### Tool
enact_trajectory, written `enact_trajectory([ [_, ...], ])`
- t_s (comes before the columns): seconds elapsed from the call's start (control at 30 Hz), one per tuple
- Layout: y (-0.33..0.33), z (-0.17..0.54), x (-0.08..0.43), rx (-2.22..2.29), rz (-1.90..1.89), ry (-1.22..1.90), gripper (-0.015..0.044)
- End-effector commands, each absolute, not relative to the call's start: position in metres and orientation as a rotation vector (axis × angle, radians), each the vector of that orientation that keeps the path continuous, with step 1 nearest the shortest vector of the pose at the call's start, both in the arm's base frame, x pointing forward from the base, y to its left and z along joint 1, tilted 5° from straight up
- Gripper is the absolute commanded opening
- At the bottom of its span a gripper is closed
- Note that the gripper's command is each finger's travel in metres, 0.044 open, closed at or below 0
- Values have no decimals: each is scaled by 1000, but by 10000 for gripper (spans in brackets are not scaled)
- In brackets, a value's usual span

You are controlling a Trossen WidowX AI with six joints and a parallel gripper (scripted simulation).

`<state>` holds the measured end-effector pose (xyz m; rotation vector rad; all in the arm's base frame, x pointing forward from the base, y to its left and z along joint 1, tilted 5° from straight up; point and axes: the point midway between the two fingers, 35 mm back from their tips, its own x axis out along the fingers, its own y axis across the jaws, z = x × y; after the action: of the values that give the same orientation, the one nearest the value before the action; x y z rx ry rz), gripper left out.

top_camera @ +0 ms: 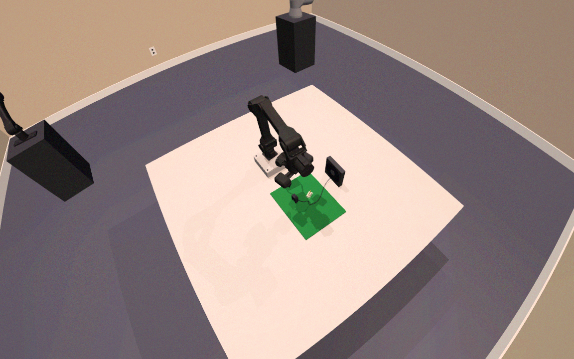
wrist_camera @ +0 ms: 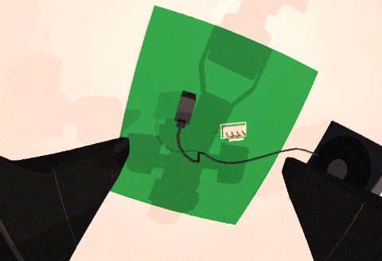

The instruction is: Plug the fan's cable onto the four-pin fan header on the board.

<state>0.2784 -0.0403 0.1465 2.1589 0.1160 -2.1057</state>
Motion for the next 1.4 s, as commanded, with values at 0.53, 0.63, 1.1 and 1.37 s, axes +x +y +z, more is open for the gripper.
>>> enact_trajectory([
  [0.53, -62, 64, 284, 2215, -2167, -125, 440],
  [0.63, -62, 56, 283, 2214, -2167, -125, 440],
  [1.1, -63, 43, 284, 2214, -2167, -125, 440],
  [1.37, -65, 29, 285, 2214, -2167, -125, 440],
])
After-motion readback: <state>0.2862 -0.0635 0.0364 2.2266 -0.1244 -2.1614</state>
